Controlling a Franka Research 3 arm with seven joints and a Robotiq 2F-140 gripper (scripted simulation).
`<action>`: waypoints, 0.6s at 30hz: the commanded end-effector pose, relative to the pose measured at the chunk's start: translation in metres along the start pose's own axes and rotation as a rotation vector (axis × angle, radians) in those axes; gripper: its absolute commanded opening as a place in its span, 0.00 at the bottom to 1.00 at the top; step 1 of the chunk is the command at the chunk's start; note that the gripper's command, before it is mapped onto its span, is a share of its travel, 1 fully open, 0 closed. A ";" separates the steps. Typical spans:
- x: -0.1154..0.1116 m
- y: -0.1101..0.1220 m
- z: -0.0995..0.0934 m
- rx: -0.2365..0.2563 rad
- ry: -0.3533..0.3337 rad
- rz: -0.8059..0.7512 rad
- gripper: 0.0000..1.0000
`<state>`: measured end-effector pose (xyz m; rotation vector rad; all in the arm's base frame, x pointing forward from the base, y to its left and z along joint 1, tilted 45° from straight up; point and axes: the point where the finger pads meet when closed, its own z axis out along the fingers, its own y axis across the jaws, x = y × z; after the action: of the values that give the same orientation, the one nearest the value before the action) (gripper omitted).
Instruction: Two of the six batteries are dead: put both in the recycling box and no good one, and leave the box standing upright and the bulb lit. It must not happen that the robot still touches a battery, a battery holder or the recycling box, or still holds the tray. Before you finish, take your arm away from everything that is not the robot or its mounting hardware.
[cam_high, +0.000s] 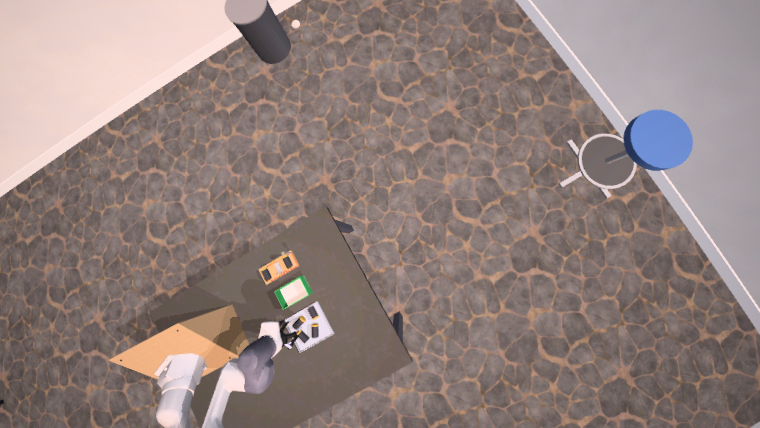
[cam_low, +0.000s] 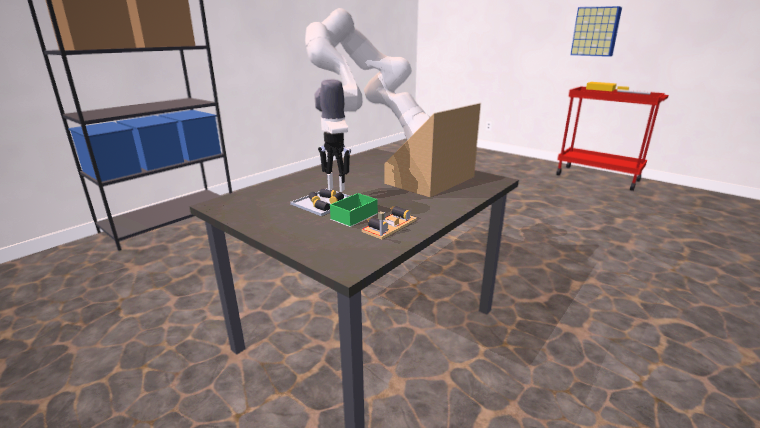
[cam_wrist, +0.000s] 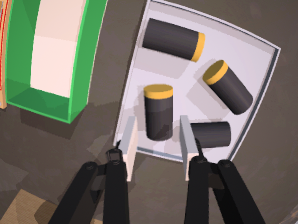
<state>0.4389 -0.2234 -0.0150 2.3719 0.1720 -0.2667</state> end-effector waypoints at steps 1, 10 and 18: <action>0.000 0.001 0.000 -0.001 0.002 0.002 0.29; 0.000 0.001 0.000 -0.001 0.002 0.002 0.29; 0.000 0.001 0.018 -0.001 0.002 0.002 0.29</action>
<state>0.4367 -0.2301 -0.0214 2.3700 0.1769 -0.2706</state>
